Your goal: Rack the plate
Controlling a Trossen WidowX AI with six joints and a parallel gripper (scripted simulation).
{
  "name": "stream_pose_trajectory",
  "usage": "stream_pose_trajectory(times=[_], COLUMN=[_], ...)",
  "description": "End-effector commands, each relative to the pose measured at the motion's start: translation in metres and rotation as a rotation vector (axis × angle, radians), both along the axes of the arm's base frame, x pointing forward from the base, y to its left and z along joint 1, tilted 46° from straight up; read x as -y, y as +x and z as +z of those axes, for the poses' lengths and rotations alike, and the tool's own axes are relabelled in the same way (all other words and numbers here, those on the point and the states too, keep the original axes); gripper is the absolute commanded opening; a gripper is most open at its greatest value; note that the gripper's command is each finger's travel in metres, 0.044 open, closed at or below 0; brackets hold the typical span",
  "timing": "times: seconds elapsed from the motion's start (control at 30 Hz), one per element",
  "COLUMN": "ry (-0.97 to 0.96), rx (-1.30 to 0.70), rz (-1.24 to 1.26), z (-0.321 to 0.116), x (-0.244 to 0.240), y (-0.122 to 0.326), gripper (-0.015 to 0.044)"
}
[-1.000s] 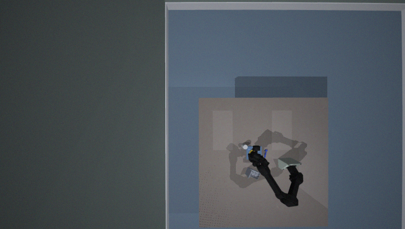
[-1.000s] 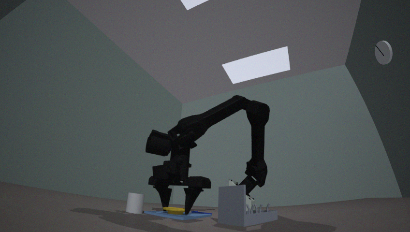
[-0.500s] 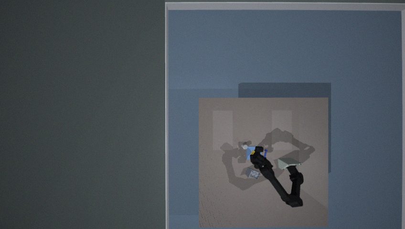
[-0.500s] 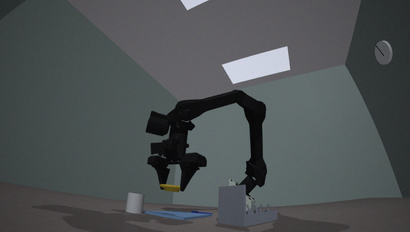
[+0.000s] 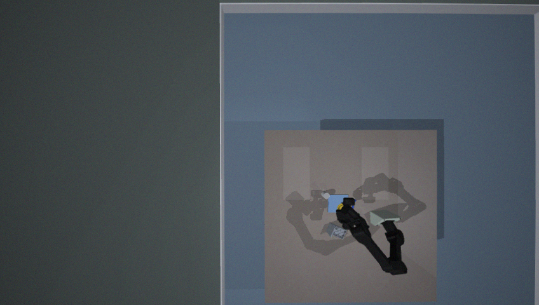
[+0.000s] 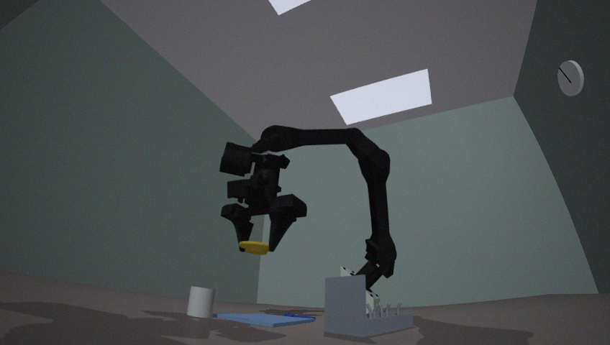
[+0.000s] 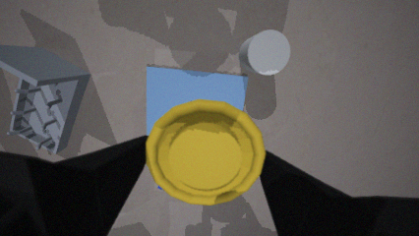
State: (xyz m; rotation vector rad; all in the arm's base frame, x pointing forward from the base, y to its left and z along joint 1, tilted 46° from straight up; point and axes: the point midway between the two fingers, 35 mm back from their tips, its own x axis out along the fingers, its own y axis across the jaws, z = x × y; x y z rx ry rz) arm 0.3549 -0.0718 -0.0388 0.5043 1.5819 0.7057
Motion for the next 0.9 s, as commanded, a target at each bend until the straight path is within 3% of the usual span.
stream_pose_trajectory(times=[0.0, 0.5, 0.87], ry=[0.002, 0.016, -0.046], rx=[0.000, -0.005, -0.239], rz=[0.008, 0.015, -0.244], z=[0.009, 0.035, 0.080], x=[0.011, 0.033, 0.003], y=[0.003, 0.008, 0.002], gripper=[0.0000, 0.0000, 0.0000])
